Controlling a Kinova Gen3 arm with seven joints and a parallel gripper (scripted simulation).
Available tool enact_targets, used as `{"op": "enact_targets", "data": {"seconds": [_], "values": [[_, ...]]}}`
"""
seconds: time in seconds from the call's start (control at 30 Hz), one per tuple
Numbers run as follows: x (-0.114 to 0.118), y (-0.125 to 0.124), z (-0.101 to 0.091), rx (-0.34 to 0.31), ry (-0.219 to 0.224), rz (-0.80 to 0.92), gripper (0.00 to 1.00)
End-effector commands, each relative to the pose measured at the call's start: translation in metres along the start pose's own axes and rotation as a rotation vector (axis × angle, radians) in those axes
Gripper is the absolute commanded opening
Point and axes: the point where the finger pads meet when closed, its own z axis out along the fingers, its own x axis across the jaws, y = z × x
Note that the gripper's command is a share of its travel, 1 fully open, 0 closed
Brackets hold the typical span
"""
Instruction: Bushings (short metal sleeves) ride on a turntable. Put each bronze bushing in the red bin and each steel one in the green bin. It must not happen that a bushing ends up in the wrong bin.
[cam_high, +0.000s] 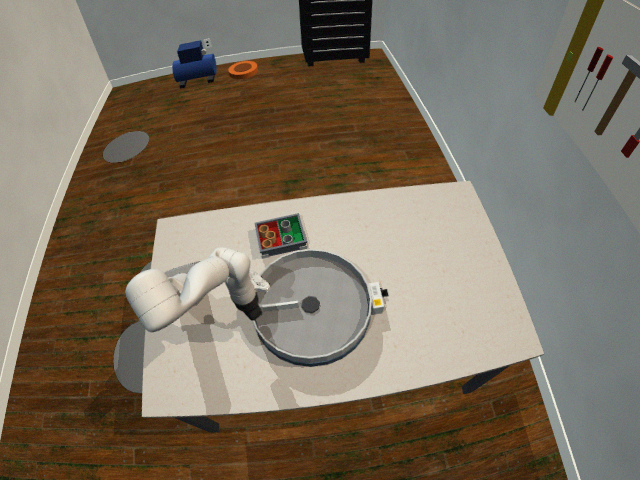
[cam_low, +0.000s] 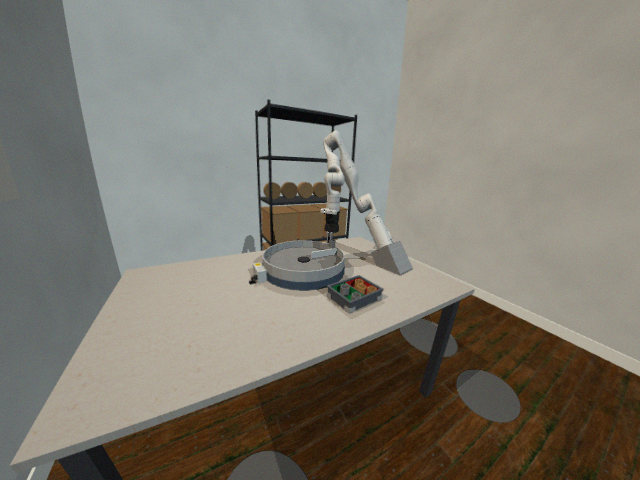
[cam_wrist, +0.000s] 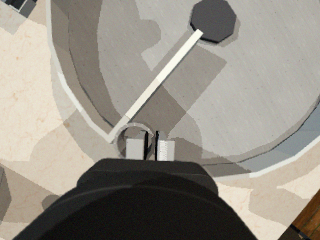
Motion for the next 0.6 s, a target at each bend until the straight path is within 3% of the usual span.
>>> {"op": "enact_targets", "data": {"seconds": [0.0,0.47,0.57], "values": [[-0.001,-0.001,-0.003,0.001,-0.001,-0.006,0.0],[-0.001,0.0,-0.007,0.001,-0.001,-0.009,0.0],[0.0,-0.001,-0.018,0.001,0.0,-0.004,0.0]]}}
